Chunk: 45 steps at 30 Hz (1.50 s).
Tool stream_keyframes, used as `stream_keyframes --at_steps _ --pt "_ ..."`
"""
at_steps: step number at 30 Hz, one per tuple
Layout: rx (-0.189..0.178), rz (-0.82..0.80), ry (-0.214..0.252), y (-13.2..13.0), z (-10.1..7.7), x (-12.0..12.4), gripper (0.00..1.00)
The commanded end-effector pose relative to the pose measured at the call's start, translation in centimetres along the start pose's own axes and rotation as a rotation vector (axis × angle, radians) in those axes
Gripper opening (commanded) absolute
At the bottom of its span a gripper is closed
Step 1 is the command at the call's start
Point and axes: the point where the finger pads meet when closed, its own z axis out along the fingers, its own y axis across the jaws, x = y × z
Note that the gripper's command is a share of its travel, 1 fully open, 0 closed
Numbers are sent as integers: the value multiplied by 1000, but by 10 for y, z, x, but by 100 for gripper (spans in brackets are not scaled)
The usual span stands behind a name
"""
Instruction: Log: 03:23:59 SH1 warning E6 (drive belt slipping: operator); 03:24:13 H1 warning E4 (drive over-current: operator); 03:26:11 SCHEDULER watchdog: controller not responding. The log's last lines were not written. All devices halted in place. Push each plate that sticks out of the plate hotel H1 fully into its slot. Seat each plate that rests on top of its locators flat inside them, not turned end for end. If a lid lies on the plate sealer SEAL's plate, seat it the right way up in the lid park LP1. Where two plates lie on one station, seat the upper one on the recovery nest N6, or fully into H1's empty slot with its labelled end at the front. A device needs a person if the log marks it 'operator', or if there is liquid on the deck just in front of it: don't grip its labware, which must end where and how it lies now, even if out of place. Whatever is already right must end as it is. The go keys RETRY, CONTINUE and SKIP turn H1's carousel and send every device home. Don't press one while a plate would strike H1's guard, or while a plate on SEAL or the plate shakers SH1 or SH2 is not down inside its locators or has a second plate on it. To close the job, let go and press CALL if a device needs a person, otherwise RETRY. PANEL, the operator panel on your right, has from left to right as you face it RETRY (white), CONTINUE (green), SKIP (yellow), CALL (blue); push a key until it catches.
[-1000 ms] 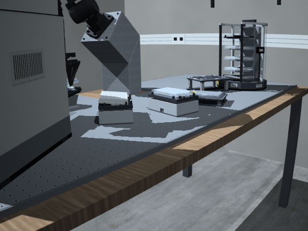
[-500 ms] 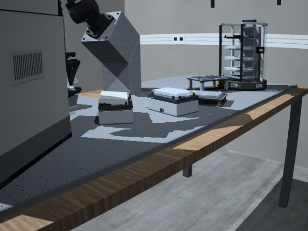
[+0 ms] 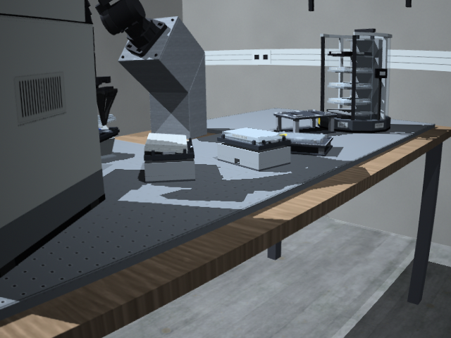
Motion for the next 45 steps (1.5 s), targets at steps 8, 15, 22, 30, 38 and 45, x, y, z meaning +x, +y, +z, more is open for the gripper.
stream_keyframes --at_steps 8,15,22,30,38,45 --pt "-11 16 -45 1 -16 -21 84" --pt "-11 15 -41 1 -16 -18 84" --pt "-11 13 -38 1 -15 -16 84" --pt "-11 12 -36 2 -14 -13 84" --pt "-10 11 -34 2 -14 -11 84" --pt "-10 11 -32 2 -13 -9 84"
